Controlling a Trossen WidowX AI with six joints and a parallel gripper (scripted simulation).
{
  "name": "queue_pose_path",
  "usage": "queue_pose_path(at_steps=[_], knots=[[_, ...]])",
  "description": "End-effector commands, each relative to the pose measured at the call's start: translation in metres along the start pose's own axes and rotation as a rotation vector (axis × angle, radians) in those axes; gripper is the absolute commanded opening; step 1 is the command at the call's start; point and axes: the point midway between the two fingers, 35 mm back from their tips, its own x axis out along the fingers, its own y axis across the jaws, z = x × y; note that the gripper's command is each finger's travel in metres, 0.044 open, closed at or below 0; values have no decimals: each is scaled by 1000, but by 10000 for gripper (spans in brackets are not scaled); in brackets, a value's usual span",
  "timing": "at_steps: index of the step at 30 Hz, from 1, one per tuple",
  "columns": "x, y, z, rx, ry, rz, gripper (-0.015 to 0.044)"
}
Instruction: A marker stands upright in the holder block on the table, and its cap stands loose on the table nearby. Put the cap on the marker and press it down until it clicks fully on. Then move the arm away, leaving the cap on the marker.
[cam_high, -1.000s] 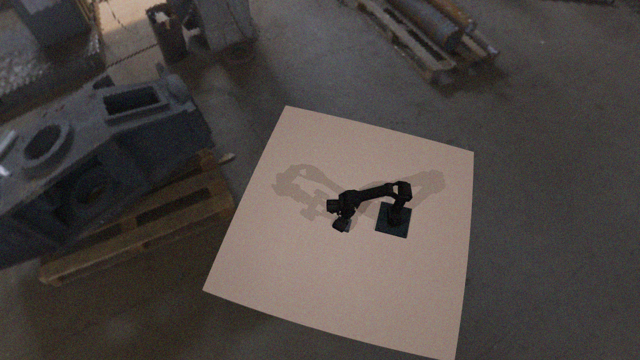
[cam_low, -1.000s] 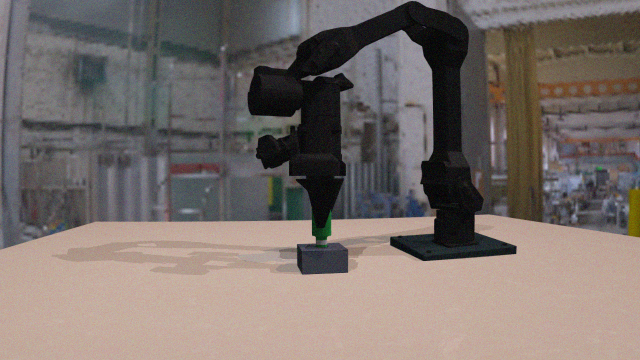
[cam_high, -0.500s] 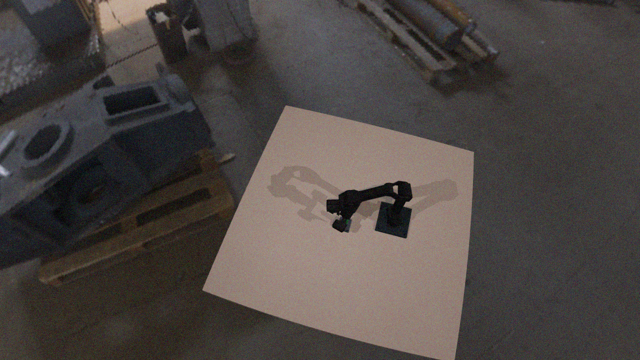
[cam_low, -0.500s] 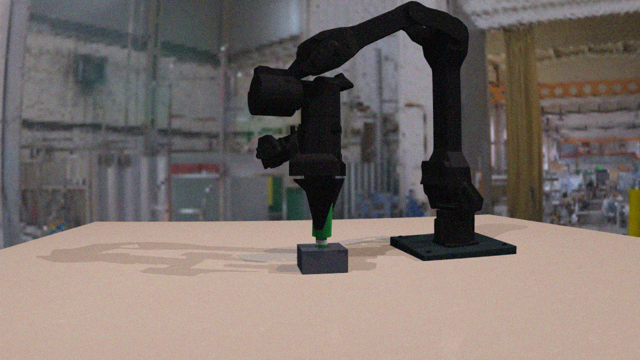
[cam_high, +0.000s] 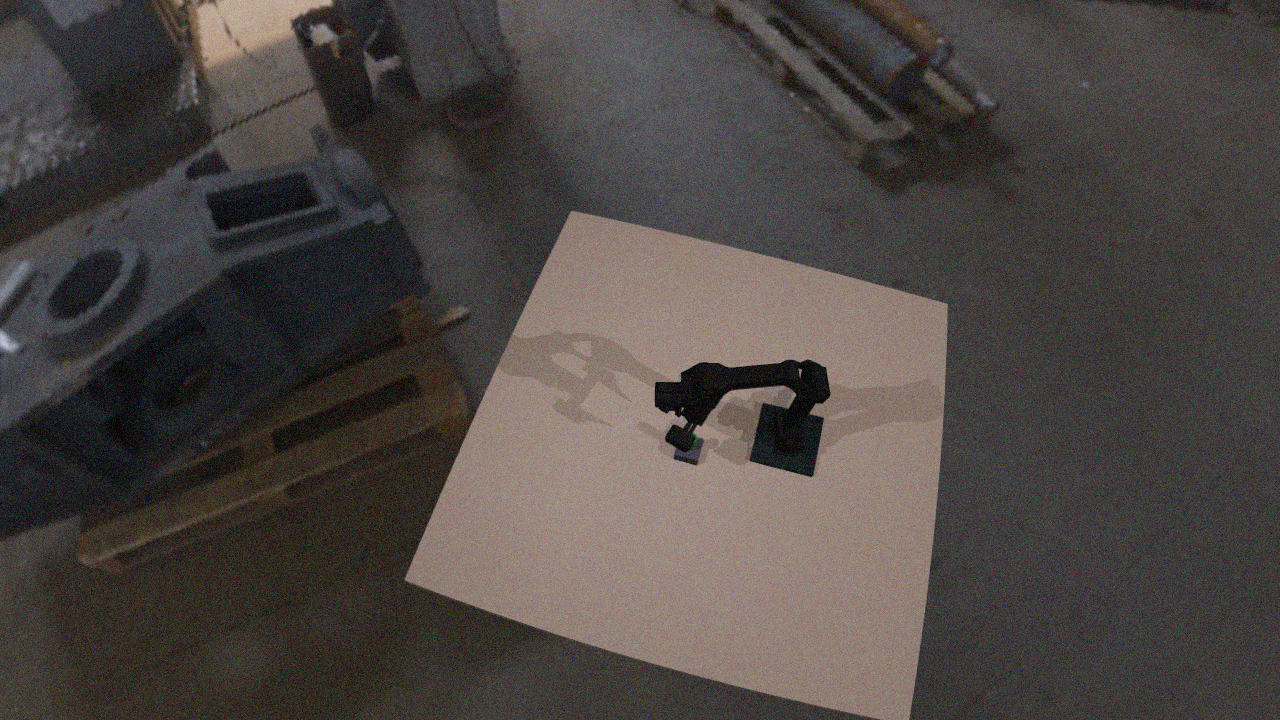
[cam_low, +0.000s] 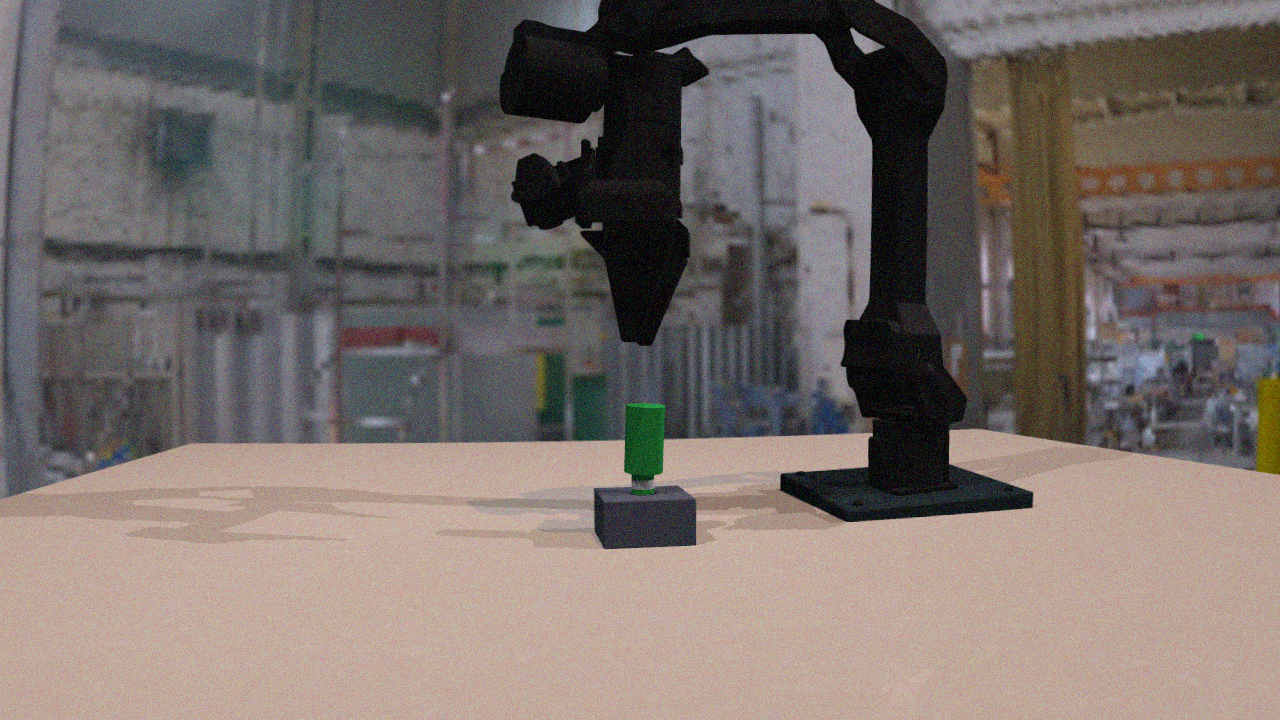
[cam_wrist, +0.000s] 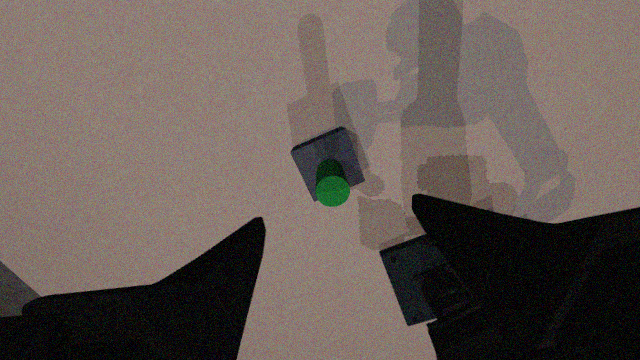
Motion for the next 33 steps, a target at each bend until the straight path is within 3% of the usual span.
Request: queue_pose_path(at_steps=[1,5,17,33], knots=[[3,-2,-3,-18,22,-13,414],[11,0,-5,-254,22,-12,309],[12,0,-5,-269,22,-11,0],[21,0,-5,-269,22,-11,0]])
